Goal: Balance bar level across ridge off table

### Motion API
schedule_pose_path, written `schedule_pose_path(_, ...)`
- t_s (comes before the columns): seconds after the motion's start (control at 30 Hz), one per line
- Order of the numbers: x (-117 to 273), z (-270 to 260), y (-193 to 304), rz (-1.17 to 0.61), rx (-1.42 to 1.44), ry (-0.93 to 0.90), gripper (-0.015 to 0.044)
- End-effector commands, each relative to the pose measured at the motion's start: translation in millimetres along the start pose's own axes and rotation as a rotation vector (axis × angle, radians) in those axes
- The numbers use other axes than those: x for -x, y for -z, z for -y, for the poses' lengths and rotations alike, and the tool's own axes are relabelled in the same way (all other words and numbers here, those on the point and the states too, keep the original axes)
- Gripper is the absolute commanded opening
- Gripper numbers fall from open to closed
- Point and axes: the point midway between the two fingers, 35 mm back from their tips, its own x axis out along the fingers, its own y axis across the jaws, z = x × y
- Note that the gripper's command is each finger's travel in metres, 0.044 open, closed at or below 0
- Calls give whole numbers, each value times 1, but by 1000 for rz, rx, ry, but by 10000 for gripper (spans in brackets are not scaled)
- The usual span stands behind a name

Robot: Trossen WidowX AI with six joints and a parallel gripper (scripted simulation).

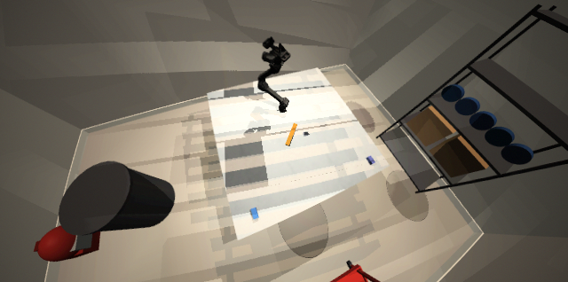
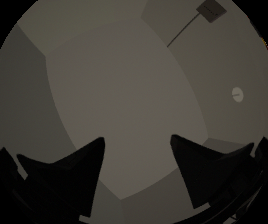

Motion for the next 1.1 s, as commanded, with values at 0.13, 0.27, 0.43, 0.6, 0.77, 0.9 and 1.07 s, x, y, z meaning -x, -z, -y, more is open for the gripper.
schedule_pose_path(0.13,4,97,41,-130,278,230,315)
schedule_pose_path(0.27,11,125,49,-194,363,296,315)
schedule_pose_path(0.43,20,177,52,-247,486,431,315)
schedule_pose_path(0.6,32,228,46,-288,601,556,315)
schedule_pose_path(0.77,47,275,31,-321,705,688,315)
schedule_pose_path(0.9,64,314,13,-348,792,816,315)
schedule_pose_path(1.07,90,360,-18,-376,891,990,315)
